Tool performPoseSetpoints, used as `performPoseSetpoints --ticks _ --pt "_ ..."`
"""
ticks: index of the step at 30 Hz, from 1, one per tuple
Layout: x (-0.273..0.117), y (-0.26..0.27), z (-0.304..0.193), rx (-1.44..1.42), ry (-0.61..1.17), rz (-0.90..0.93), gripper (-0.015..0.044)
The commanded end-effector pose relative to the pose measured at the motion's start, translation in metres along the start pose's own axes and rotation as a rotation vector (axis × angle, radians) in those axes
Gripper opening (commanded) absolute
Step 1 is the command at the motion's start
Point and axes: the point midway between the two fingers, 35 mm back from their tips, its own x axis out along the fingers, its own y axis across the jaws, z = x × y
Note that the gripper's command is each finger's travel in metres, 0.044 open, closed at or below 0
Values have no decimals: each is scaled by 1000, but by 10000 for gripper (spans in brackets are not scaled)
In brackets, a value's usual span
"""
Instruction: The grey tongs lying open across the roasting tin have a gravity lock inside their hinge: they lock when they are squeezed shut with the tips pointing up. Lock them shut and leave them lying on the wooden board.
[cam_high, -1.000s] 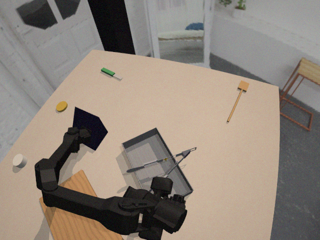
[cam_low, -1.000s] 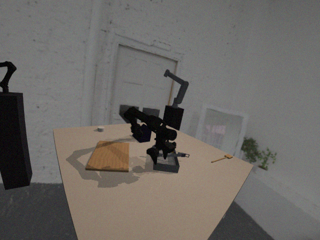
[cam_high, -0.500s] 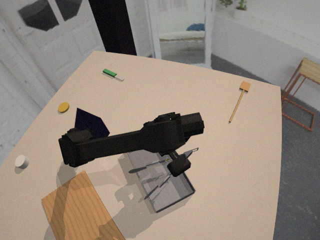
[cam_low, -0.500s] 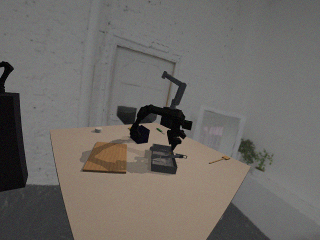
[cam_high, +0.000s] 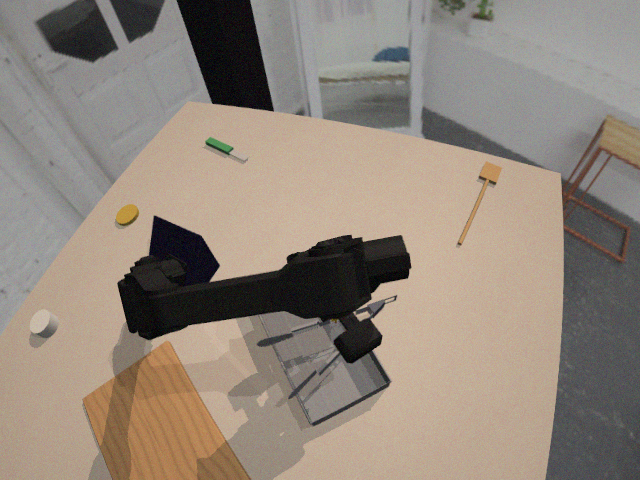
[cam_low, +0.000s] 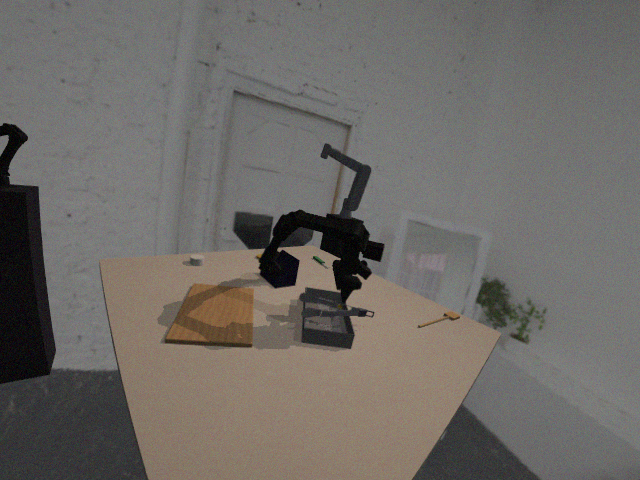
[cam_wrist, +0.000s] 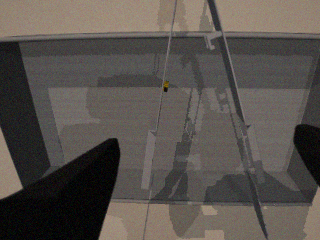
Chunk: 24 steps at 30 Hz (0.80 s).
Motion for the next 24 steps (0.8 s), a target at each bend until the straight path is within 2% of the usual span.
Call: performPoseSetpoints --ticks 1,24 --pt "0 -2 1 -1 -4 -7 440" --pt "37 -5 4 0 -6 -7 440"
